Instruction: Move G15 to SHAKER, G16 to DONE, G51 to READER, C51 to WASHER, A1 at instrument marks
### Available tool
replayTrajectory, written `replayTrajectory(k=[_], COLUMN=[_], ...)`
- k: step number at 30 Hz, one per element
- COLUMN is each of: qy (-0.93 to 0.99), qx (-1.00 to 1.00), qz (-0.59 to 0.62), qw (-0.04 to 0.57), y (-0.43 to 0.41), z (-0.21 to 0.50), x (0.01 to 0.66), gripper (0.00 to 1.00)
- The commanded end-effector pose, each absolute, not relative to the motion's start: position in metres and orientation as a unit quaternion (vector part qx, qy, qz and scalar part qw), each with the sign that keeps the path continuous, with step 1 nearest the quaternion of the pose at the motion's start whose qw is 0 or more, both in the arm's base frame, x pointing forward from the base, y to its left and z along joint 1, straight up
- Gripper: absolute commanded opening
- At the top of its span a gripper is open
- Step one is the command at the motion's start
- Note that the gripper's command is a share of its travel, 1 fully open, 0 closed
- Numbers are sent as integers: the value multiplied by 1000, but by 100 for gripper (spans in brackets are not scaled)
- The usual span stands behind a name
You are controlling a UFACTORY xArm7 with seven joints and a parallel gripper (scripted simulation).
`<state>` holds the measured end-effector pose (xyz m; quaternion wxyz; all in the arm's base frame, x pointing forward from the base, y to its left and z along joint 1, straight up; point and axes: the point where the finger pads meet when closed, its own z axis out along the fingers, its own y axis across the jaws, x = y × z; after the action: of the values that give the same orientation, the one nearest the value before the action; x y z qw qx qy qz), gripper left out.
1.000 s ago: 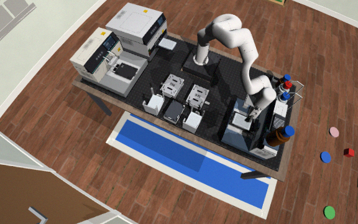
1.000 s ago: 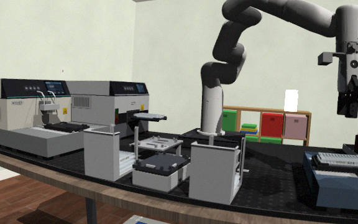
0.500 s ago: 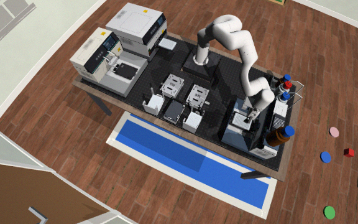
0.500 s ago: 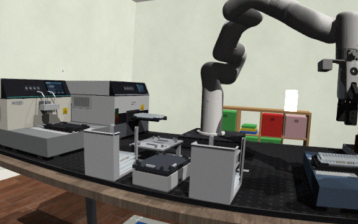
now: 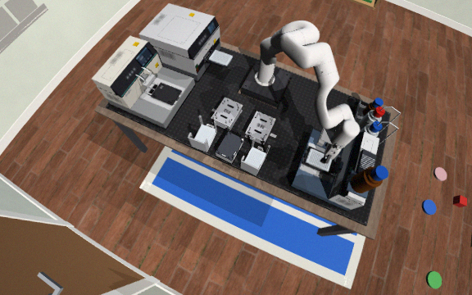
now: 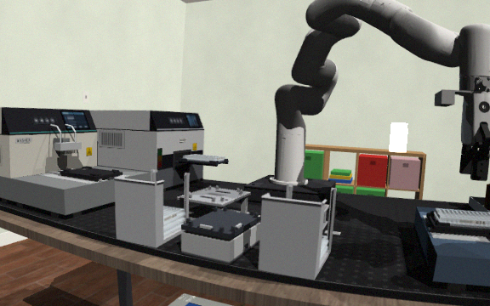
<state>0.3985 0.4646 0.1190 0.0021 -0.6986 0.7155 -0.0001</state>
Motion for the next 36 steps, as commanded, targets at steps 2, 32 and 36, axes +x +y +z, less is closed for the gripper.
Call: replayTrajectory(k=[2, 32, 36], qy=[716, 716, 716], qx=[-699, -699, -699], qz=[0, 0, 0], qw=[5, 5, 5], y=[466, 466, 466], z=[116, 79, 76], x=[400, 400, 400], gripper=[100, 100, 100])
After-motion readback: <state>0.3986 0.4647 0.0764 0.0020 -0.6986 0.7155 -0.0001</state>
